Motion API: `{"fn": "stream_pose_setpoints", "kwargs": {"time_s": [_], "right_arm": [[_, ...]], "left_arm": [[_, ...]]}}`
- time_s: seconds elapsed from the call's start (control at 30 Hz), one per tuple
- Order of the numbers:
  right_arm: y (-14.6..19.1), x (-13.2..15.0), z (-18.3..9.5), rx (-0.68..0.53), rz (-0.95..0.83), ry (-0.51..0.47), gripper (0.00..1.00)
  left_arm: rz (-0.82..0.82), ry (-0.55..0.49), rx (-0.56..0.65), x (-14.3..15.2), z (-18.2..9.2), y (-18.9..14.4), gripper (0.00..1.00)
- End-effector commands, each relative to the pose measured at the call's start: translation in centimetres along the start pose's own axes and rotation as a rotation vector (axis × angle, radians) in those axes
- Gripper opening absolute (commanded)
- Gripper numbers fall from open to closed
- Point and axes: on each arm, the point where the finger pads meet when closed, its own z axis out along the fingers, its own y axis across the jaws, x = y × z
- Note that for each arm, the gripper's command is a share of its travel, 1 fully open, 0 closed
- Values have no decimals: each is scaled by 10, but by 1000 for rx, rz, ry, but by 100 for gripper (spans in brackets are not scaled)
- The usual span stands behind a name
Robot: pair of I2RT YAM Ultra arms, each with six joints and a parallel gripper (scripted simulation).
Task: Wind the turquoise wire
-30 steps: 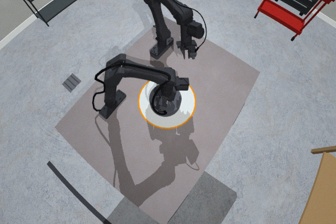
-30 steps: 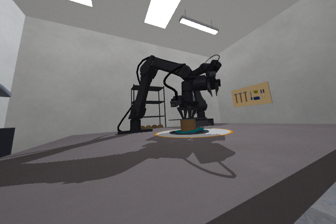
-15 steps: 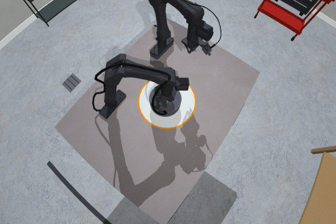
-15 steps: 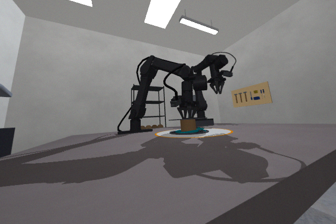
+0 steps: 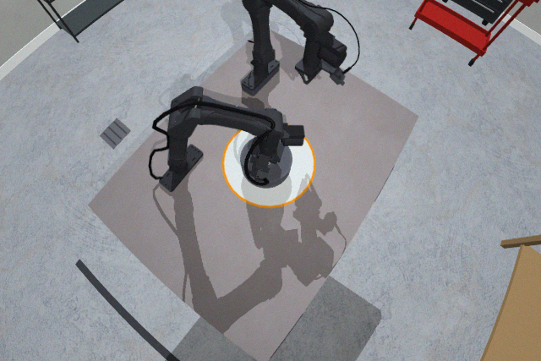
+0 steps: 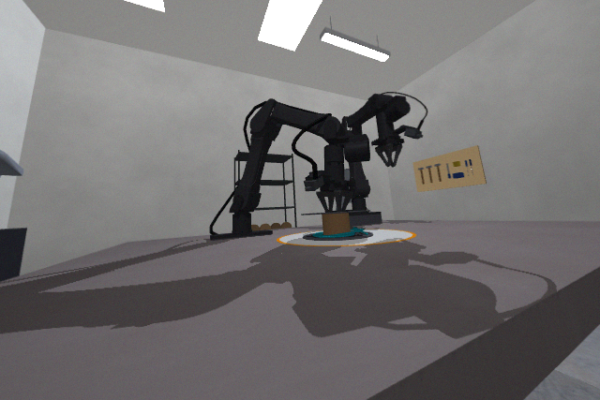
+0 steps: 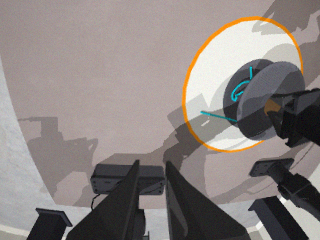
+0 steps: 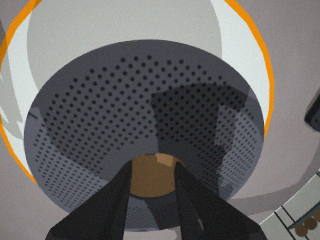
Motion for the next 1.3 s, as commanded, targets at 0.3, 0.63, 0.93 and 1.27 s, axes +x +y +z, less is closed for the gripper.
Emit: {"fn": "stream_pose_setpoints", "kwargs": {"time_s": [0.3,0.63,0.93,1.27], "right_arm": [[13,7,-13,-67,14,29,52],[13,7,-13,-67,14,29,35],[13,7,-13,-67,14,29,10],[13,7,-13,-67,14,29,12]], "left_arm": [[-14,-21,-13,-4,-7,-7,25],[-14,-19,-13,-6,-7,-8,25],[-14,-19,-13,-6,-7,-8,25],[-14,-19,-13,-6,-7,-8,25]]}}
